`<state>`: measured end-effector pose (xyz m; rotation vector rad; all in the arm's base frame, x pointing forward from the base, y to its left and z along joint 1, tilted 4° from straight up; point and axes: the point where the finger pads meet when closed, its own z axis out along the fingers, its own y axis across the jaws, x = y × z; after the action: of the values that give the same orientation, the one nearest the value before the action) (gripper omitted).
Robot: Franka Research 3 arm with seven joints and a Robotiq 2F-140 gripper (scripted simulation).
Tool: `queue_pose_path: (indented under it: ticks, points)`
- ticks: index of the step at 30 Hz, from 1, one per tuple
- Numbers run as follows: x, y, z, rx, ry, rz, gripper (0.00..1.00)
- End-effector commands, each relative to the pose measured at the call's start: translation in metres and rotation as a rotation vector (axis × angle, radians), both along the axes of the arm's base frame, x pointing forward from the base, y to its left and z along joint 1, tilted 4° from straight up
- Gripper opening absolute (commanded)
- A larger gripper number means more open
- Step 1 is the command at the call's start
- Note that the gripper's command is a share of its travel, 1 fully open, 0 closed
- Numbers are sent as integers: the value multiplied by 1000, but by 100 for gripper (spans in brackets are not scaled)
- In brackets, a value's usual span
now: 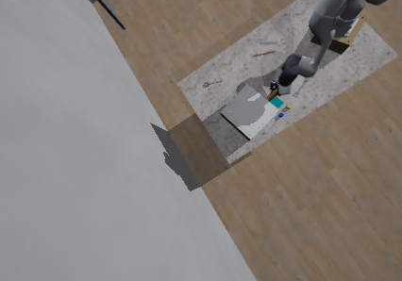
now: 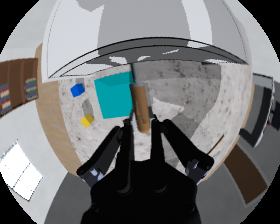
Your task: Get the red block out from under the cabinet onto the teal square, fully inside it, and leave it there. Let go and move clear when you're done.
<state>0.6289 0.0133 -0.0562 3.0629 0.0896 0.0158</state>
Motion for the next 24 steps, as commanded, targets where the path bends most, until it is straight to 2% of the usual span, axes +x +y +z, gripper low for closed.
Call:
queue_pose_path:
  ticks: [1,24]
  points:
    - [2,2,1,3,-7,-11,0]
    - [-11,1,1,4,-7,-13,0]
